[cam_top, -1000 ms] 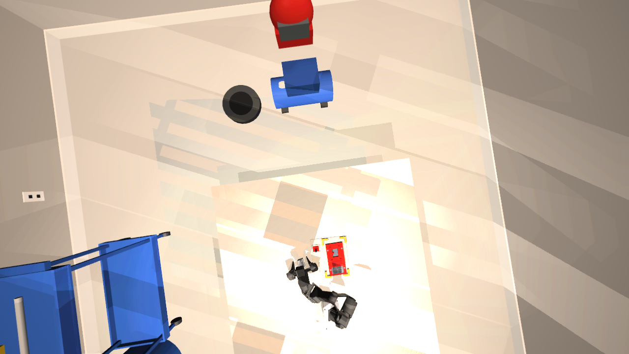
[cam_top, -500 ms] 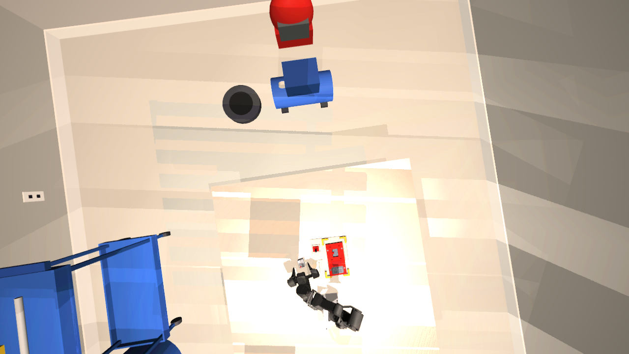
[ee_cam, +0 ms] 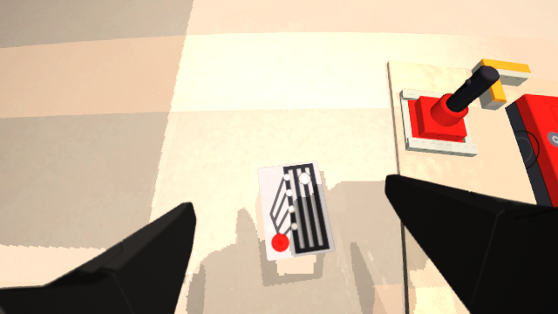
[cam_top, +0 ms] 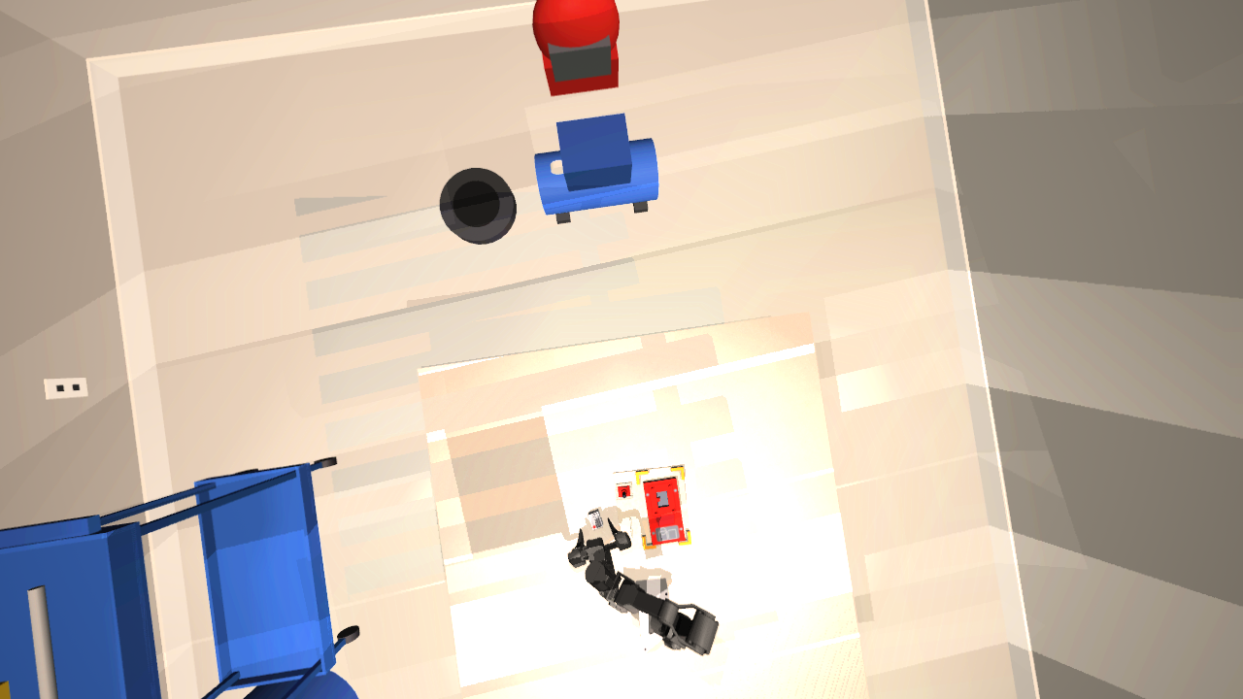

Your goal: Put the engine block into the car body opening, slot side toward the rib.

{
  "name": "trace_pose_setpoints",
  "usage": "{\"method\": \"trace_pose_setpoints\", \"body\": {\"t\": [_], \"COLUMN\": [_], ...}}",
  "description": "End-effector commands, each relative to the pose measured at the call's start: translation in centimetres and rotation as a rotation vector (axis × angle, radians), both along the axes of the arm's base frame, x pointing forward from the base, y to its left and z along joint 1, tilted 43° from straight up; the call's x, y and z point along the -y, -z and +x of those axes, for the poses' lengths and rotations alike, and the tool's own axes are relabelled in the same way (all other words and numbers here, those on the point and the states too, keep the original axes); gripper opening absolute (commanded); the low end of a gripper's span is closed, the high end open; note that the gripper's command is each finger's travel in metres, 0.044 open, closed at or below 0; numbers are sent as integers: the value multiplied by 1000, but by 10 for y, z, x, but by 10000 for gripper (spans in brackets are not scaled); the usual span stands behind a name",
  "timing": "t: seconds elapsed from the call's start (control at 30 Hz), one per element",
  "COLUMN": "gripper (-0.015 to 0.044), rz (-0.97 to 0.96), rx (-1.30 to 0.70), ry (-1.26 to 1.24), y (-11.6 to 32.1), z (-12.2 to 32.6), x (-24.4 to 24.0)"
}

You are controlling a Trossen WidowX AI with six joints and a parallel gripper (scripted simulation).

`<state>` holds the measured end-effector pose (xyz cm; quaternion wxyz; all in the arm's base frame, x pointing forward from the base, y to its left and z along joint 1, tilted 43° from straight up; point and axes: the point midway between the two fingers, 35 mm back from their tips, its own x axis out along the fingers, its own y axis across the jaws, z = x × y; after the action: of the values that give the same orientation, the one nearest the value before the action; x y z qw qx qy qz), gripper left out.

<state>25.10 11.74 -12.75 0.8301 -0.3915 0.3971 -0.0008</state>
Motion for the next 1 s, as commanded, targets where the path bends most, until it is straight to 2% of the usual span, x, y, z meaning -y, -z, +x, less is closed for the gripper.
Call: {"method": "trace_pose_setpoints", "body": {"t": [0.0,0.1,0.47,0.97], "gripper": [440,440,440,440], "rz": [0,-4,-85,-229], "rx": [0,-16,-261,-501], "ry": [-2,7,199,488], "y": [0,3,24,-12], "z": [0,2,17,22], "x": [0,-2,-15,-20]}}
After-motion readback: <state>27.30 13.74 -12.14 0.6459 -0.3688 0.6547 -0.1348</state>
